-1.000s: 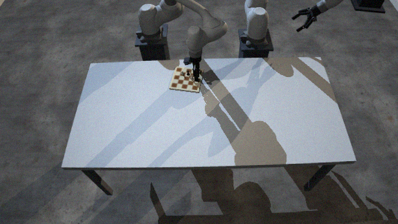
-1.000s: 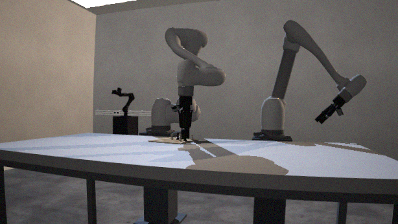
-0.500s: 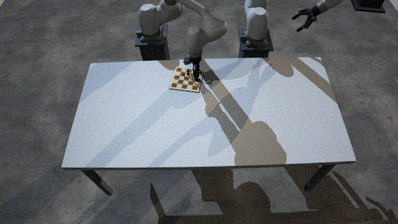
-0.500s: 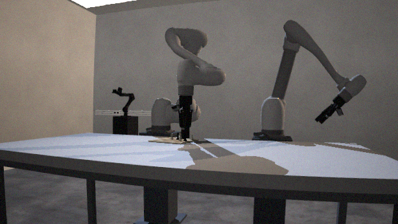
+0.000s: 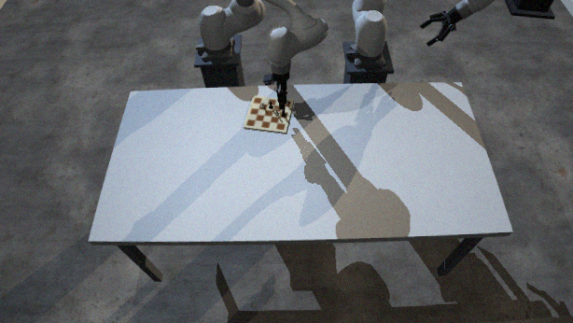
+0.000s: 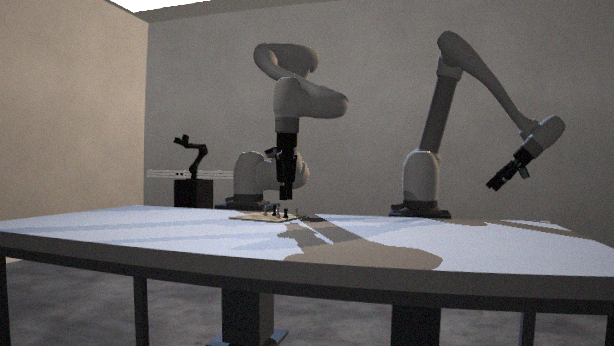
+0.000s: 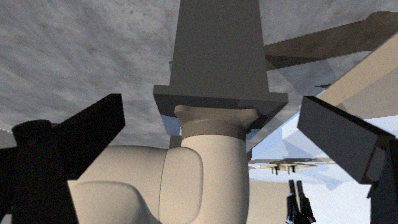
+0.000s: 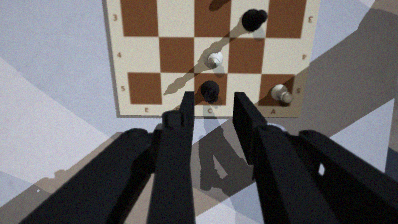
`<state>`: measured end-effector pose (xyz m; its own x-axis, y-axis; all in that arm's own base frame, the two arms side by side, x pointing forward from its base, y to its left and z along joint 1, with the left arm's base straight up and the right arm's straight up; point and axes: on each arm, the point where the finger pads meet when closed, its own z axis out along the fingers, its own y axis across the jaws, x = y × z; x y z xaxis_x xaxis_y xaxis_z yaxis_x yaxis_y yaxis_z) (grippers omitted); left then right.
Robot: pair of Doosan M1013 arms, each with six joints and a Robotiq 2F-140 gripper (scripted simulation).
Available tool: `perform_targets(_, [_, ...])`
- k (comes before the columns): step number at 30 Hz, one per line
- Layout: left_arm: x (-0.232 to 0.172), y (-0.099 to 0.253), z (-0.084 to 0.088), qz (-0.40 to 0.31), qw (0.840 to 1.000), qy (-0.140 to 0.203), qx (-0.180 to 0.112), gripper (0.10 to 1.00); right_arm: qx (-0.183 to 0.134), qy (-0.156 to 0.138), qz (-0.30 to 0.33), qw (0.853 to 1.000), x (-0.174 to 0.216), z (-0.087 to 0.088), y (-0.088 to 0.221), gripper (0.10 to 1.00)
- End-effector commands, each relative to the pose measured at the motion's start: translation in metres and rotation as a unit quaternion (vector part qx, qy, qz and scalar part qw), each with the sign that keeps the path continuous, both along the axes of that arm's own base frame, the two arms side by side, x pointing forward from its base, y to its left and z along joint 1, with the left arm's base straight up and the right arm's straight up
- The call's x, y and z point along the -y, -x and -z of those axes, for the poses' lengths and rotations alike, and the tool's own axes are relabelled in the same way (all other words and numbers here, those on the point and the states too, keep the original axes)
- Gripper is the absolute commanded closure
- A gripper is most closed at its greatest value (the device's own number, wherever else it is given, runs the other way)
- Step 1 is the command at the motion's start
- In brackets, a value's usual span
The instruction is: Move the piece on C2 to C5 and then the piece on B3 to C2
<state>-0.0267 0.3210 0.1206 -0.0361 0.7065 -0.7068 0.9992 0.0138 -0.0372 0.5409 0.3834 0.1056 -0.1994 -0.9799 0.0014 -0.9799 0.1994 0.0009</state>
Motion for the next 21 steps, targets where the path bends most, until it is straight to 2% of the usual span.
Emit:
perform_targets(1, [0.0, 0.0, 0.0, 0.0, 1.0, 0.0, 0.0, 0.098, 0.001, -0.001, 0.0, 1.0, -0.001, -0.015, -0.001, 0.799])
perform_targets(6, [0.0, 0.0, 0.0, 0.0, 1.0, 0.0, 0.0, 0.098, 0.001, -0.001, 0.0, 1.0, -0.001, -0.031, -0.001, 0.799])
perform_targets(11, [0.0, 0.0, 0.0, 0.0, 1.0, 0.0, 0.0, 0.098, 0.001, -0.001, 0.0, 1.0, -0.001, -0.034, -0.001, 0.799])
perform_targets(12, [0.0, 0.0, 0.0, 0.0, 1.0, 0.0, 0.0, 0.098, 0.001, -0.001, 0.0, 1.0, -0.001, -0.034, -0.001, 0.098])
perform_targets(21, [0.0, 0.0, 0.0, 0.0, 1.0, 0.0, 0.0, 0.098, 0.001, -0.001, 0.0, 1.0, -0.001, -0.034, -0.001, 0.098])
